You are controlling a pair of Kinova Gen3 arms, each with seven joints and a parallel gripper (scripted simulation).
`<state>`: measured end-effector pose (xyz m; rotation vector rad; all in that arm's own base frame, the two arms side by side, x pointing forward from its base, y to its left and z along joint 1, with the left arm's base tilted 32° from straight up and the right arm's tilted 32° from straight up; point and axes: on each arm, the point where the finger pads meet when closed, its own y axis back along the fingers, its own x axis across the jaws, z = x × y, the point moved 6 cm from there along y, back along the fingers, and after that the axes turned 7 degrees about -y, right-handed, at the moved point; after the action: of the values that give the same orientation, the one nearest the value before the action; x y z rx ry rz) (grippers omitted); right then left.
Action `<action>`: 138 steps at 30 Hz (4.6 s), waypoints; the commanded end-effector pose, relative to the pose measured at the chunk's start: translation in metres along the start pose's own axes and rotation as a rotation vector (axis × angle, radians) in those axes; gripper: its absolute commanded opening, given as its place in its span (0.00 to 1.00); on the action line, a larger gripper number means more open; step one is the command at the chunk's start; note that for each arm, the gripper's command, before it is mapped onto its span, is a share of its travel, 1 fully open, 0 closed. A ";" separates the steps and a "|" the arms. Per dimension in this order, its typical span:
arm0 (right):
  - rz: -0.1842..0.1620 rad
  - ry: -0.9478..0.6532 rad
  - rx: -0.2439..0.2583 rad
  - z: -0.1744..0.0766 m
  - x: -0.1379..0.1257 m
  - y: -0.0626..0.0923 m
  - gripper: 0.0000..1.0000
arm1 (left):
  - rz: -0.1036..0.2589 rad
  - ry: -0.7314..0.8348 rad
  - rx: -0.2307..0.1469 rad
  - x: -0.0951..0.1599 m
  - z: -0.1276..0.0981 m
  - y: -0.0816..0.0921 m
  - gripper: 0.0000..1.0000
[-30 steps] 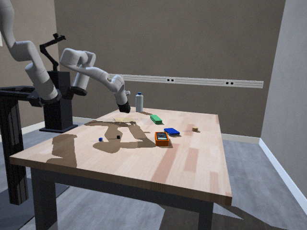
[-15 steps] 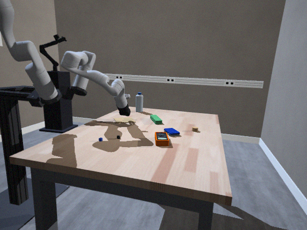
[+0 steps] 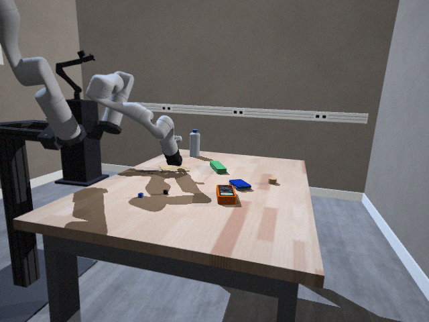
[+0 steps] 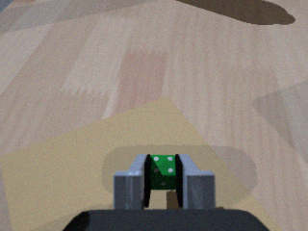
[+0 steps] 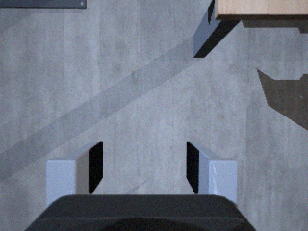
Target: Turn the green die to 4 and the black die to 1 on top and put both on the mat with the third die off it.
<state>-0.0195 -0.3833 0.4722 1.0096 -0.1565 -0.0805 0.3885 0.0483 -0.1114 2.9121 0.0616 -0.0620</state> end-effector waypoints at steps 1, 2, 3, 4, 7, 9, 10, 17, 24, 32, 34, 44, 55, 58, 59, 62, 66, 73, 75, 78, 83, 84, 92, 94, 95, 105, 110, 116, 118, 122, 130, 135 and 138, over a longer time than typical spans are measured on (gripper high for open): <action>0.001 0.000 -0.002 0.000 0.000 0.001 1.00 | 0.001 0.001 -0.001 0.001 0.001 -0.001 0.34; 0.001 0.000 -0.002 0.000 0.000 0.001 1.00 | 0.001 0.001 -0.001 0.001 0.002 -0.001 0.34; 0.001 0.000 -0.002 0.000 0.000 0.001 1.00 | 0.001 0.001 -0.001 0.001 0.002 -0.002 0.34; 0.001 0.000 -0.002 0.000 0.000 0.001 1.00 | 0.001 0.001 -0.001 0.001 0.003 -0.002 0.34; 0.001 0.000 -0.002 0.000 0.000 0.001 1.00 | 0.001 0.001 -0.001 0.001 0.004 -0.003 0.34; 0.001 0.000 -0.002 0.000 0.000 0.001 1.00 | 0.001 0.001 -0.001 0.001 0.004 -0.004 0.34; 0.001 0.000 -0.002 0.000 0.000 0.001 1.00 | 0.001 0.001 -0.001 0.001 0.004 -0.004 0.34; 0.001 0.000 -0.002 0.000 0.000 0.001 1.00 | 0.001 0.001 -0.001 0.001 0.005 -0.004 0.34; 0.001 0.000 -0.002 0.000 0.000 0.001 1.00 | 0.001 0.001 -0.001 0.001 0.005 -0.004 0.34; 0.001 0.000 -0.002 0.000 0.000 0.001 1.00 | 0.001 0.001 -0.001 0.001 0.005 -0.004 0.34; 0.001 0.000 -0.002 0.000 0.000 0.001 1.00 | 0.001 0.001 -0.001 0.001 0.005 -0.004 0.34; 0.001 0.000 -0.002 0.000 0.000 0.001 1.00 | 0.001 0.001 -0.001 0.001 0.006 -0.005 0.34; 0.001 0.000 -0.002 0.000 0.000 0.001 1.00 | 0.001 0.001 -0.001 0.001 0.008 -0.007 0.34; 0.001 0.000 -0.002 0.000 0.000 0.001 1.00 | 0.001 0.001 -0.001 0.001 0.008 -0.007 0.34; 0.001 0.000 -0.002 0.000 0.000 0.001 1.00 | 0.001 0.001 -0.001 0.001 0.008 -0.007 0.34; 0.001 0.000 -0.002 0.000 0.000 0.001 1.00 | 0.001 0.001 -0.001 0.002 0.008 -0.008 0.34; 0.001 0.000 -0.002 0.000 0.000 0.001 1.00 | 0.001 0.001 -0.001 0.002 0.008 -0.008 0.34; 0.001 0.000 -0.002 0.000 0.000 0.001 1.00 | 0.001 0.001 -0.001 0.002 0.008 -0.008 0.34; 0.001 0.000 -0.002 0.000 0.000 0.001 1.00 | 0.001 0.001 -0.001 0.002 0.008 -0.008 0.34; 0.001 0.000 -0.002 0.000 0.000 0.001 1.00 | 0.001 0.001 -0.001 0.002 0.008 -0.008 0.34; 0.001 0.000 -0.002 0.000 0.000 0.001 1.00 | 0.001 0.001 -0.001 0.002 0.008 -0.008 0.34; 0.001 0.000 -0.002 0.000 0.000 0.001 1.00 | 0.001 0.001 -0.001 0.002 0.008 -0.008 0.34; 0.001 0.000 -0.002 0.000 0.000 0.001 1.00 | 0.001 0.001 -0.001 0.002 0.008 -0.008 0.34; 0.001 0.000 -0.002 0.000 0.000 0.001 1.00 | 0.001 0.001 -0.001 0.002 0.008 -0.008 0.34; 0.001 0.000 -0.002 0.000 0.000 0.001 1.00 | 0.001 0.001 -0.001 0.002 0.008 -0.008 0.34; 0.001 0.000 -0.002 0.000 0.000 0.001 1.00 | 0.001 0.001 -0.001 0.002 0.008 -0.008 0.52; 0.001 0.000 -0.002 0.000 0.000 0.001 1.00 | 0.001 0.001 -0.001 0.002 0.008 -0.008 0.64; 0.001 0.000 -0.002 0.000 0.000 0.001 1.00 | 0.001 0.001 -0.001 0.002 0.008 -0.008 0.93; 0.001 0.000 -0.002 0.000 0.000 0.001 1.00 | 0.001 0.001 -0.001 0.002 0.008 -0.008 0.93; 0.001 0.000 -0.002 0.000 0.000 0.001 1.00 | 0.001 0.001 -0.001 0.002 0.008 -0.008 0.93; 0.001 0.000 -0.002 0.000 0.000 0.001 1.00 | 0.001 0.001 -0.001 0.002 0.008 -0.007 0.93; 0.001 0.000 -0.002 0.000 0.000 0.001 1.00 | 0.001 0.001 -0.001 0.001 0.008 -0.007 0.93; 0.001 0.000 -0.002 0.000 0.000 0.001 1.00 | 0.001 0.001 -0.001 0.001 0.006 -0.005 0.93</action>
<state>-0.0195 -0.3833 0.4722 1.0096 -0.1565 -0.0805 0.3888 0.0537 -0.1200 2.9121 0.0618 -0.0622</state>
